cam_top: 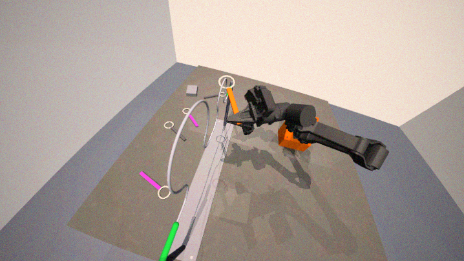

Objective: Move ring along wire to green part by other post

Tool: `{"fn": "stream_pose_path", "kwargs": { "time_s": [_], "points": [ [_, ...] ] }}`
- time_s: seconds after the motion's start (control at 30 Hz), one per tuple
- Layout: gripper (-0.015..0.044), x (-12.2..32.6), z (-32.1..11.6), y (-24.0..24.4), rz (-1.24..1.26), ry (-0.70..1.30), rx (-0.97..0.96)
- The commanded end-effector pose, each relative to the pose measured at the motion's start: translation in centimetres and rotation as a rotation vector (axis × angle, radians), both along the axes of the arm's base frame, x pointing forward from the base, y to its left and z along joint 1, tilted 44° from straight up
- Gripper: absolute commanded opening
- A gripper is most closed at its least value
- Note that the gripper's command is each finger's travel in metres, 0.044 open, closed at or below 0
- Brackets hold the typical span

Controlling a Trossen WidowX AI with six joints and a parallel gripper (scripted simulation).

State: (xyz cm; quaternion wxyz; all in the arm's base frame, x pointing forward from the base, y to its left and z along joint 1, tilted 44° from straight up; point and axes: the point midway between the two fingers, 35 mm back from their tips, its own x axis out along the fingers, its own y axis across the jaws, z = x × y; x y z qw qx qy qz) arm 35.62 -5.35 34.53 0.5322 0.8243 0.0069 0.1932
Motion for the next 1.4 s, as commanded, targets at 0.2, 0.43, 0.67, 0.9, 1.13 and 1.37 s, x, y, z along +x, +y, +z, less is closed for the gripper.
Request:
{"fn": "stream_pose_path", "kwargs": {
  "time_s": [0.2, 0.43, 0.67, 0.9, 1.13, 1.37],
  "points": [
    [-0.015, -0.1, 0.8, -0.5, 0.001, -0.032, 0.2],
    [-0.015, -0.1, 1.5, -1.0, 0.001, -0.058, 0.336],
    [-0.015, -0.2, 1.9, -1.5, 0.001, -0.082, 0.459],
    [-0.015, -0.3, 2.2, -1.8, 0.001, -0.102, 0.564],
    [-0.015, -0.2, 2.1, -1.5, 0.002, -0.11, 0.601],
    [-0.015, -0.1, 1.8, -0.6, 0.002, -0.106, 0.576]
  ]
}}
